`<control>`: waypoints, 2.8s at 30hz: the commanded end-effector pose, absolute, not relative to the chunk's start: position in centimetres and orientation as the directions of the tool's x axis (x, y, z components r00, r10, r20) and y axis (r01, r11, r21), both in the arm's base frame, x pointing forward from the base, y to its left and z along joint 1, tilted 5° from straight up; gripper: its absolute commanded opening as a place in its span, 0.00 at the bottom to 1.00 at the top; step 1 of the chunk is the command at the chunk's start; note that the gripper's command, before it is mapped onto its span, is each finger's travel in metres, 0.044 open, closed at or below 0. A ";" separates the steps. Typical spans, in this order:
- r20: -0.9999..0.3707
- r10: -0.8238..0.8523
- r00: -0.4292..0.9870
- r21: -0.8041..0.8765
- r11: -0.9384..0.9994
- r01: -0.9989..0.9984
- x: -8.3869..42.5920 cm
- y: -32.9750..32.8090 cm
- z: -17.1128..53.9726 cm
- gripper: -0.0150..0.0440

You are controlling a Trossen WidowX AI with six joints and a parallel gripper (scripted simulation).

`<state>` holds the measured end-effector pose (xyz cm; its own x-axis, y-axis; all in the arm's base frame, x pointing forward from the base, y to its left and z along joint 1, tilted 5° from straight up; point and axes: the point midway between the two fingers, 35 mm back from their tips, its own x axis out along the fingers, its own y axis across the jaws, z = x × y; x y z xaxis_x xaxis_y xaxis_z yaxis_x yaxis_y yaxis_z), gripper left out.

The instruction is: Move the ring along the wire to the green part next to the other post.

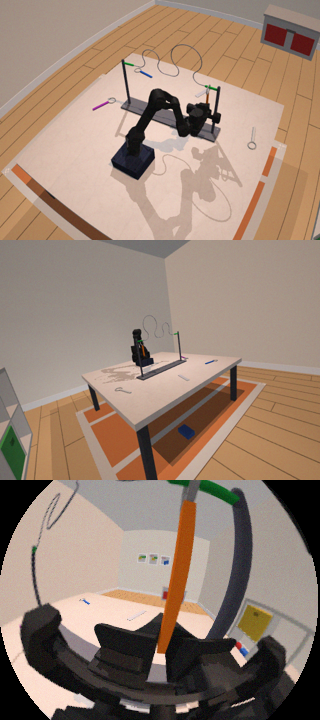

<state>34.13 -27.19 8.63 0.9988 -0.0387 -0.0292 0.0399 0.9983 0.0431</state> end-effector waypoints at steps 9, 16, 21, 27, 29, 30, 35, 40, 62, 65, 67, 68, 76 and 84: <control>-0.029 -0.043 0.999 0.046 0.998 0.044 34.2 -27.1 9.7 0.00; -0.029 -0.045 0.999 0.047 0.998 0.047 34.2 -27.1 10.2 0.00; -0.029 -0.045 0.999 0.047 0.998 0.047 34.2 -27.1 10.2 0.00; -0.029 -0.045 0.999 0.047 0.998 0.047 34.2 -27.1 10.2 0.00; -0.029 -0.045 0.999 0.047 0.998 0.047 34.2 -27.1 10.2 0.00; -0.029 -0.045 0.999 0.047 0.998 0.047 34.2 -27.1 10.2 0.00; -0.029 -0.045 0.999 0.048 0.998 0.047 34.2 -26.8 10.2 0.00; -0.029 -0.045 0.999 0.049 0.998 0.047 34.2 -26.3 10.3 0.00; -0.030 -0.045 0.999 0.076 0.996 0.047 34.4 -23.7 10.4 0.00; -0.031 -0.045 0.999 0.091 0.995 0.047 34.4 -23.2 10.4 0.00; -0.031 -0.045 0.999 0.103 0.994 0.048 34.4 -22.9 10.4 0.00; -0.031 -0.045 0.999 0.111 0.993 0.048 34.4 -22.7 10.4 0.00; -0.031 -0.045 0.999 0.193 0.980 0.050 34.5 -20.8 10.6 0.00; -0.031 -0.044 0.999 0.312 0.949 0.052 34.6 -18.6 11.2 0.00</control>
